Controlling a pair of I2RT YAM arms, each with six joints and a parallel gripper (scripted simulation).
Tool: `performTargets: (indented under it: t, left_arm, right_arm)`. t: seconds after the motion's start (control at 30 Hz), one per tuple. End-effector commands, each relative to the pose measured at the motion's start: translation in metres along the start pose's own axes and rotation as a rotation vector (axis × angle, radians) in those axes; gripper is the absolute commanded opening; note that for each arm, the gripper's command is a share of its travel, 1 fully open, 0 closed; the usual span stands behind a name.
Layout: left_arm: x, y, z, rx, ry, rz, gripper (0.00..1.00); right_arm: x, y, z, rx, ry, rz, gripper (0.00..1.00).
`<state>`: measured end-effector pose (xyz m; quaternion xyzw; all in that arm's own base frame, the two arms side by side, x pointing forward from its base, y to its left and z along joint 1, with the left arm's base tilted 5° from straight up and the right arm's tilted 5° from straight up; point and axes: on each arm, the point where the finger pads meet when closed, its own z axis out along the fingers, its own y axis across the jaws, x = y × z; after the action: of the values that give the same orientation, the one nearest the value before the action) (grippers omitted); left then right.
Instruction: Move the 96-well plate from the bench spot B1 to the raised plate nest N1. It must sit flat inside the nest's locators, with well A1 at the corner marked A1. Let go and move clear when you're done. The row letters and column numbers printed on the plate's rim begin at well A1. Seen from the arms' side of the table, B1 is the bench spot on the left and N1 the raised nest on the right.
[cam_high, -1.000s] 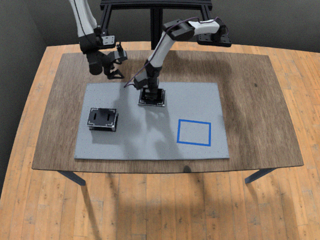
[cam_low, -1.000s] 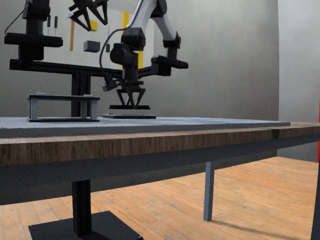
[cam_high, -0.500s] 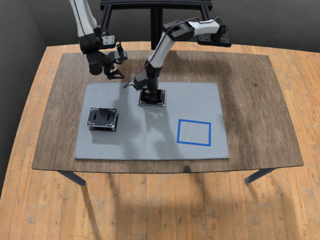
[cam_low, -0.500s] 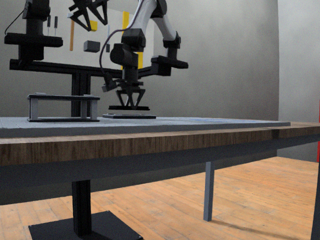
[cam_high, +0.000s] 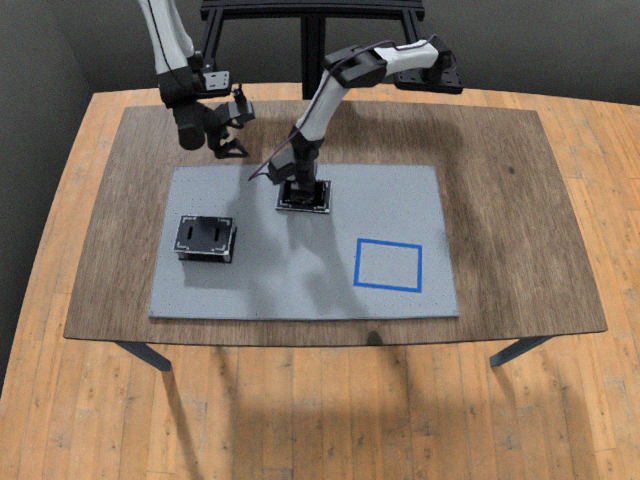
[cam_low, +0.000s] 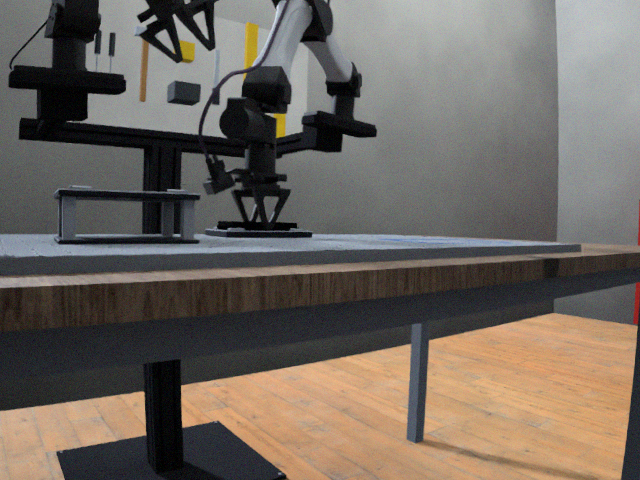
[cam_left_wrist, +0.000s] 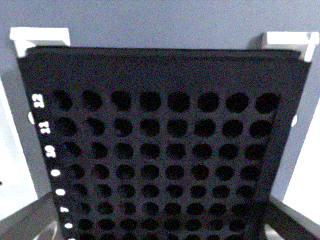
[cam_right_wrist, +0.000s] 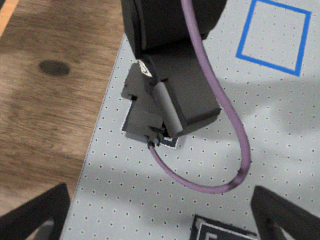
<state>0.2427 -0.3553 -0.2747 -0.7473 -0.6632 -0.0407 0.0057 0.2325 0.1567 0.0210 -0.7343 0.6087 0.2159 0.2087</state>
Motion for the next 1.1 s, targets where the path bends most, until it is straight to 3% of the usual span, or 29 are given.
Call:
performTargets:
  t: [0.0,0.13,0.3,0.37,0.53,0.77,1.07]
  left_arm:
    - [-0.002,0.005,0.017,-0.017,-0.007,-0.004,0.81]
    - [-0.009,0.007,-0.006,-0.022,-0.020,-0.001,0.81]
    - [-0.008,0.005,-0.011,-0.013,-0.014,0.003,0.81]
    - [-0.007,0.003,-0.006,-0.010,-0.011,0.003,1.00]
    - [-0.009,0.004,-0.043,-0.011,-0.011,0.006,1.00]
    - [-0.009,0.003,-0.049,-0.010,-0.010,0.005,1.00]
    - [-0.003,0.002,-0.098,0.021,-0.023,0.023,1.00]
  right_arm:
    - [-0.003,-0.003,-0.004,0.009,0.006,-0.020,1.00]
    - [-0.003,-0.003,-0.004,0.009,0.006,-0.020,1.00]
    - [-0.003,-0.002,-0.004,0.009,0.006,-0.020,1.00]
    - [-0.003,-0.002,-0.004,0.009,0.006,-0.020,1.00]
    - [-0.003,-0.002,-0.004,0.009,0.006,-0.020,1.00]
    - [-0.003,-0.002,-0.004,0.009,0.006,-0.020,1.00]
    - [-0.003,-0.002,-0.004,0.009,0.006,-0.020,1.00]
